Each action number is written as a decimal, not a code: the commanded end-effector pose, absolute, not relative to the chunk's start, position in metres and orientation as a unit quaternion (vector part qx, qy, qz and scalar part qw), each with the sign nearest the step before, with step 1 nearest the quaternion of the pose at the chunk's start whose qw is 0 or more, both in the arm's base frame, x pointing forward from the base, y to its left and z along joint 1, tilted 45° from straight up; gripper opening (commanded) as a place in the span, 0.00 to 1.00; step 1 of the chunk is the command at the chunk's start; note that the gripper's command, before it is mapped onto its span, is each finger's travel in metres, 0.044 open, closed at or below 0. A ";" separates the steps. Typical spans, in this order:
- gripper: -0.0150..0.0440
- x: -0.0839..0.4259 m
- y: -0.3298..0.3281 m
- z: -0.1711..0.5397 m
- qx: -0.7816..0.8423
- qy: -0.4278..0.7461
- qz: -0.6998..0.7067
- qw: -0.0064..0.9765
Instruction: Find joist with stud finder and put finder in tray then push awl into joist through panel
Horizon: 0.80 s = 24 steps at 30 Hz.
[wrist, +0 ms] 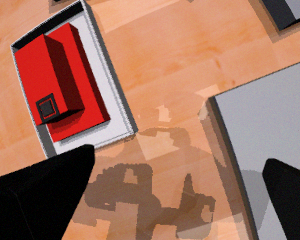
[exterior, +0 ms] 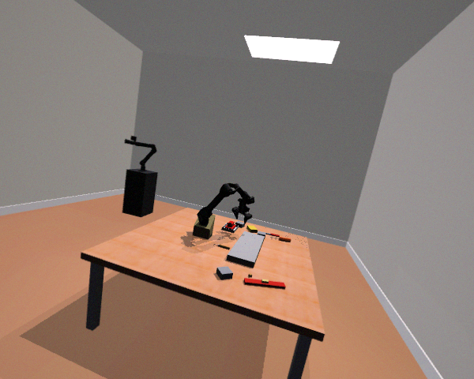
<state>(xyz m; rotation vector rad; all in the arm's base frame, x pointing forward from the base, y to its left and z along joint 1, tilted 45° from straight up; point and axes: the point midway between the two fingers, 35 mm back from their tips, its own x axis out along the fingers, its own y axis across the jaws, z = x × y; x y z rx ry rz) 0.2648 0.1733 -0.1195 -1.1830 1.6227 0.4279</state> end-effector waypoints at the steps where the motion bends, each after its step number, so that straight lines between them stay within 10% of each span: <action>1: 1.00 0.288 0.119 -0.079 -0.446 0.692 0.088 0.561; 16: 1.00 0.257 -0.097 0.049 -0.239 0.678 -0.289 0.632; 24: 1.00 0.250 -0.107 0.055 -0.227 0.673 -0.311 0.631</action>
